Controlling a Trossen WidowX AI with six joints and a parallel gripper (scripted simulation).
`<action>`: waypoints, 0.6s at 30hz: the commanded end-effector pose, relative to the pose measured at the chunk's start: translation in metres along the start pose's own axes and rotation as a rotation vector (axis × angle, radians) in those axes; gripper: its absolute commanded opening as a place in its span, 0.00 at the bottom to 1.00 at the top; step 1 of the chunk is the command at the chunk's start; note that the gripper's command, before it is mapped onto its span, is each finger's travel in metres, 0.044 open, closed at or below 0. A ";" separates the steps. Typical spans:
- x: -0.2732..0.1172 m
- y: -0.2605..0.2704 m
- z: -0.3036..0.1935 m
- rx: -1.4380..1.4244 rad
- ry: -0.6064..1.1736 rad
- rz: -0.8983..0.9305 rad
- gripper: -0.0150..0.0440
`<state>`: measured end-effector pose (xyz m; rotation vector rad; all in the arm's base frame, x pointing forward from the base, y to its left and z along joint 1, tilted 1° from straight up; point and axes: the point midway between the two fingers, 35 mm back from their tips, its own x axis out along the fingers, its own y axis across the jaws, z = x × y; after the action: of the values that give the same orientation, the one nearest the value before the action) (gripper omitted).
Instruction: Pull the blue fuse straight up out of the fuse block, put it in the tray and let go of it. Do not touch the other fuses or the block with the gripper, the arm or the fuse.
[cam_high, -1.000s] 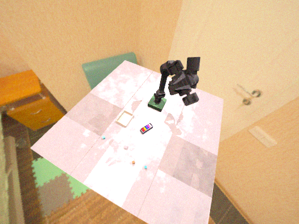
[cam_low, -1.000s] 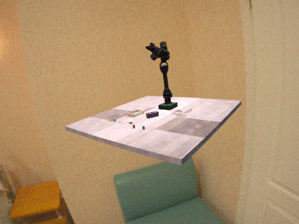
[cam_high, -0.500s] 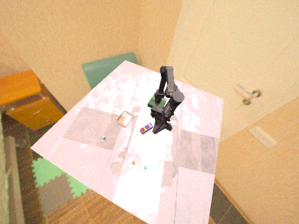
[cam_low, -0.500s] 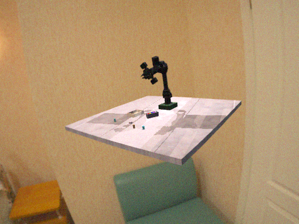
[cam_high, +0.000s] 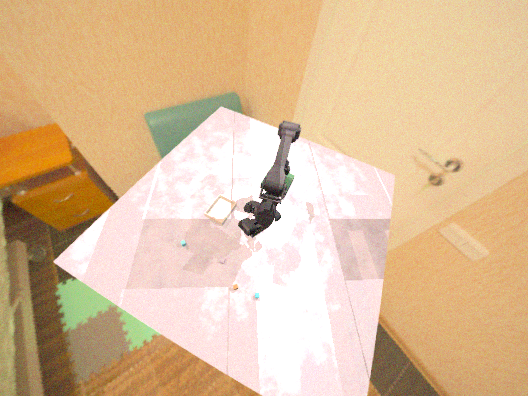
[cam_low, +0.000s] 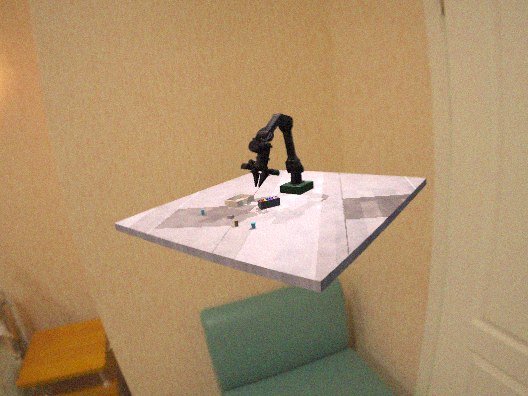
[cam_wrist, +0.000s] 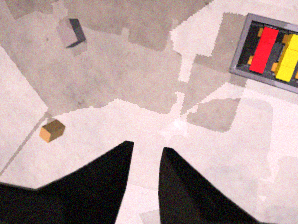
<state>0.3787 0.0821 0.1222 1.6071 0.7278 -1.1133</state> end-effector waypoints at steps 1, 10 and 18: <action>0.018 -0.040 0.029 0.018 -0.053 -0.216 0.36; 0.021 -0.075 0.047 0.051 -0.085 -0.376 0.36; 0.027 -0.077 0.047 0.051 -0.085 -0.376 0.36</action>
<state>0.3095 0.0592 0.0685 1.4891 0.9752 -1.4608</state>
